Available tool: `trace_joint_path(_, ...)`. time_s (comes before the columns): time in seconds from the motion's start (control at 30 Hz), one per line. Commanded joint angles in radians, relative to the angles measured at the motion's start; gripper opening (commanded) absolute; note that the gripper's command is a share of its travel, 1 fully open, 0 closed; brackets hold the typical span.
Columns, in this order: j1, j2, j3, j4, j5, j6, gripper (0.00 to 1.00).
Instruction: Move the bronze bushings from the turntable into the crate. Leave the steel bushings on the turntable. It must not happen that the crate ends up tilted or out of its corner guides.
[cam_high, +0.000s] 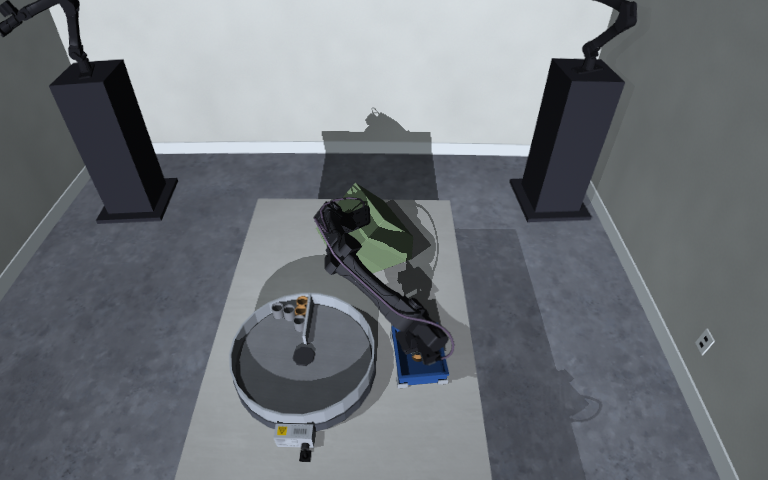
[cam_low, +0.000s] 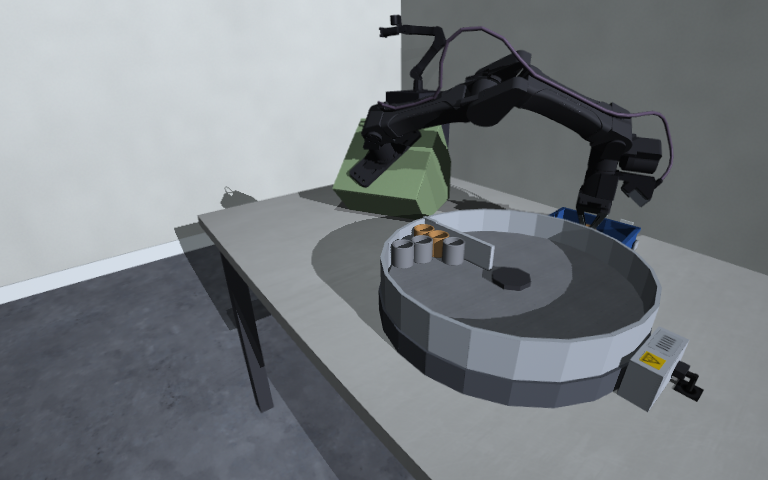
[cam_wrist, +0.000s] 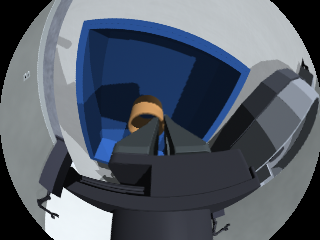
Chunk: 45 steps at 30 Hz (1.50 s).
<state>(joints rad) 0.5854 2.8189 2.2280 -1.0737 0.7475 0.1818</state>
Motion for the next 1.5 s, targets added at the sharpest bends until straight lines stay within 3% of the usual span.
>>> trace_joint_path(0.0, 0.034, -0.016, 0.035, 0.026, 0.005, -0.006, 0.00)
trace_joint_path(1.47, 0.035, 0.008, 0.047, -0.005, 0.001, 0.000, 0.00)
